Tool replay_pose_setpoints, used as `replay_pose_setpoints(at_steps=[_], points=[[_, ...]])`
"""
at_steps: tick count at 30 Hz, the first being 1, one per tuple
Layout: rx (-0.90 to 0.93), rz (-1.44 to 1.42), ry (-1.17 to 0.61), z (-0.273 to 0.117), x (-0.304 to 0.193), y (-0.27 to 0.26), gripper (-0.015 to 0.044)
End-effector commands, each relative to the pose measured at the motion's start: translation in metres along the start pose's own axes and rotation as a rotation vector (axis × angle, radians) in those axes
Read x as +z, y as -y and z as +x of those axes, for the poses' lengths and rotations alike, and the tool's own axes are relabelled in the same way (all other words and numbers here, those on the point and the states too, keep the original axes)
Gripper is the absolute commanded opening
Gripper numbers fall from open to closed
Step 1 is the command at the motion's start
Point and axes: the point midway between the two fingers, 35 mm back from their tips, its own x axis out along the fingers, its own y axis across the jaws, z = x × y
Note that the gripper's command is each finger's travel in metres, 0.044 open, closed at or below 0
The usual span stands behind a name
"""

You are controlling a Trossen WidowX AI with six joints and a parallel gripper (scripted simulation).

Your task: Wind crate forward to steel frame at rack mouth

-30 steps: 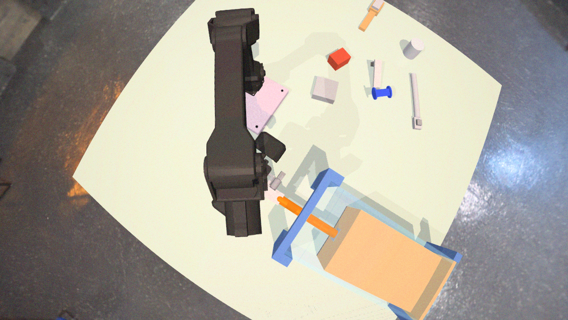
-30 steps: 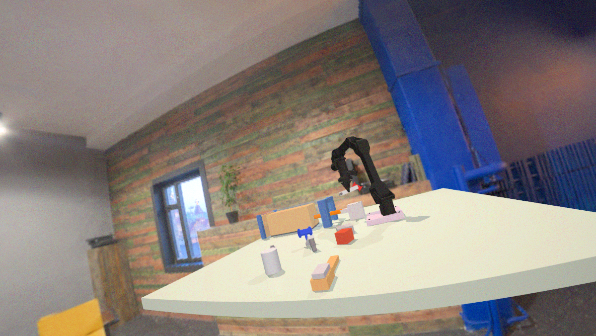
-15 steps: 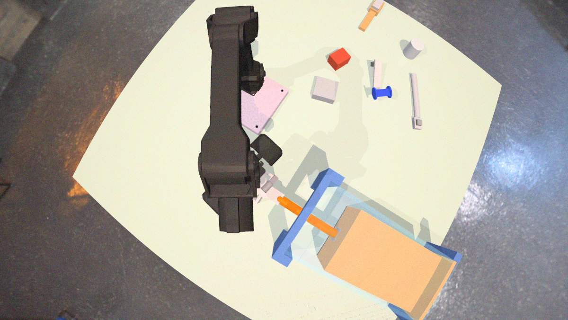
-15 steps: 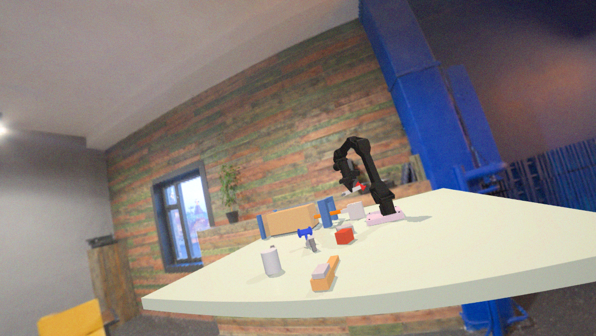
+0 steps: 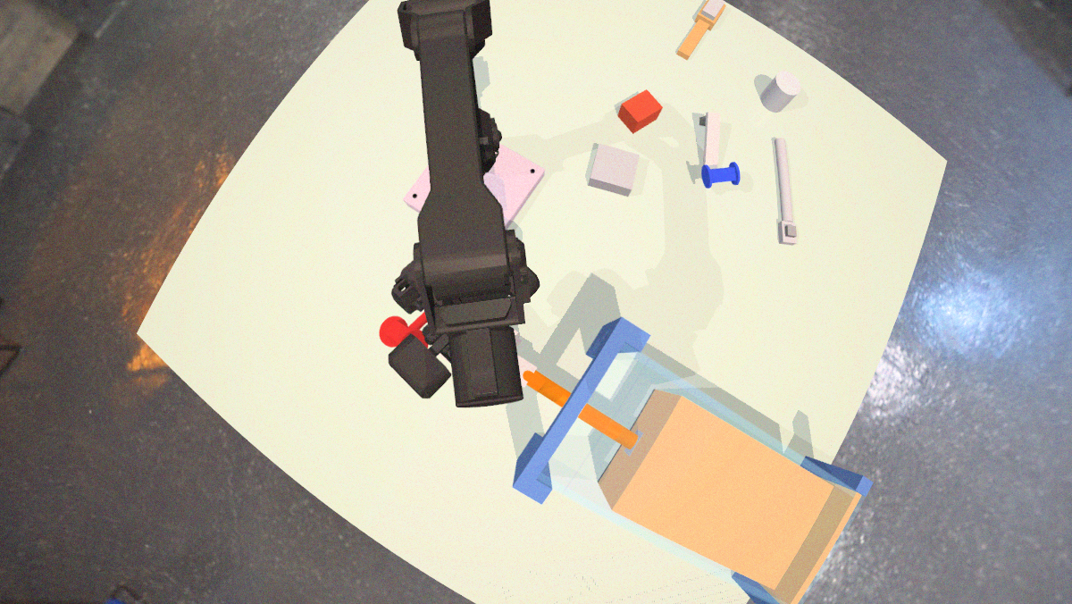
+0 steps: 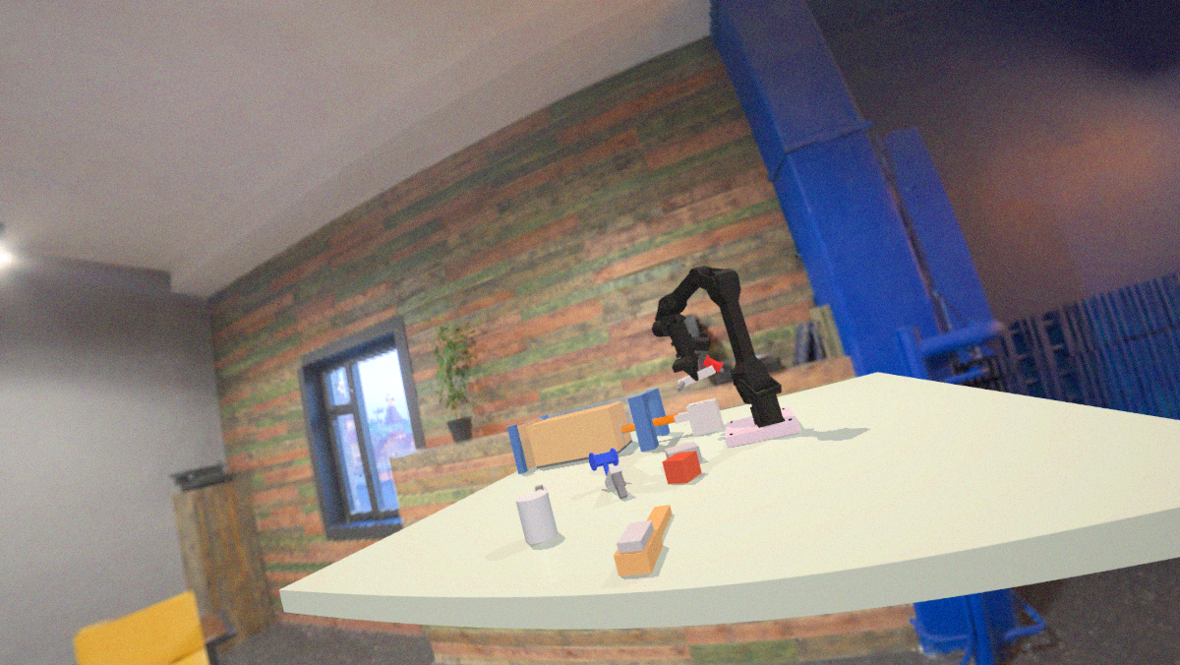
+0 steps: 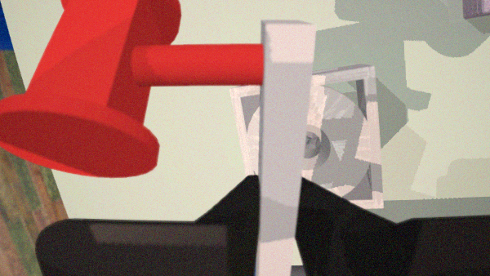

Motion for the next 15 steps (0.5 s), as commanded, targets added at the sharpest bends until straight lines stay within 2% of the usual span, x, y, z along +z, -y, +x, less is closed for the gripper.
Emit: replay_pose_setpoints(at_steps=[1,15], points=[[0.077,0.006,-0.007,-0.0032,0.0001,-0.0011,0.0],[0.301,0.008,-0.002,-0.003,0.0,-0.001,0.0]])
